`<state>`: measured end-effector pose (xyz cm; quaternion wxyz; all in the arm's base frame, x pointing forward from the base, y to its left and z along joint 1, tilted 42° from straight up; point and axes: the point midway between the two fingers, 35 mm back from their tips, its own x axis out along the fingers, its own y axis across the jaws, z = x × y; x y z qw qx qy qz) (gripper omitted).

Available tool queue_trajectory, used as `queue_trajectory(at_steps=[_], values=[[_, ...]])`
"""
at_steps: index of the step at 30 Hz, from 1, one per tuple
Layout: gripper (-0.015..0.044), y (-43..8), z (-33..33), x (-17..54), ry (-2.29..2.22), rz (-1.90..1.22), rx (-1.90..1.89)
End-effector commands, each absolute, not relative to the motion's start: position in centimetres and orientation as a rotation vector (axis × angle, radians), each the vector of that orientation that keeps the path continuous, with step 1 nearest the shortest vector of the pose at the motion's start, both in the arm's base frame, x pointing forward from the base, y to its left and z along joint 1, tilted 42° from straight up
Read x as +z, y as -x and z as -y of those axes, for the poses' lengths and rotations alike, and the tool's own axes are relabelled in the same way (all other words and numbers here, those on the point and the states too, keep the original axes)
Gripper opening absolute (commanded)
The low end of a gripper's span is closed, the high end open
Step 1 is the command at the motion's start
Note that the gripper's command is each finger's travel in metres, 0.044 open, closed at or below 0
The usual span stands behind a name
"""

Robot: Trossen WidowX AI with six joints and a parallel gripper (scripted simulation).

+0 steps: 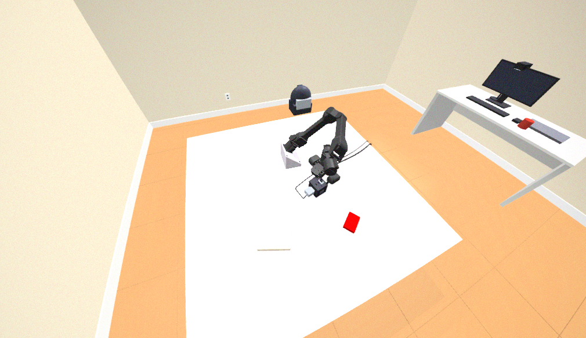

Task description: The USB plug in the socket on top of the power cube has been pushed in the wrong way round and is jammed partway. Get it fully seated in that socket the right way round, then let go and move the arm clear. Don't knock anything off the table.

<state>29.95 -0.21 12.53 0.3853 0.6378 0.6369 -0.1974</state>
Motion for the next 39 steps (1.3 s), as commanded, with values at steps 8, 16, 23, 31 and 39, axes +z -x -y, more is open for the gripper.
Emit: queue_trajectory(at_steps=[8,16,23,31,39], values=[[0.0387,-29.98,-0.13,12.17,-1.624,-1.623,-0.503],[0.0177,-29.98,-0.13,12.17,-1.624,-1.623,-0.503],[0.0,-29.98,-0.13,12.17,-1.624,-1.623,-0.503],[0.0,-29.98,-0.13,12.17,-1.624,-1.623,-0.503],[0.0,-29.98,-0.13,12.17,-1.624,-1.623,-0.503]])
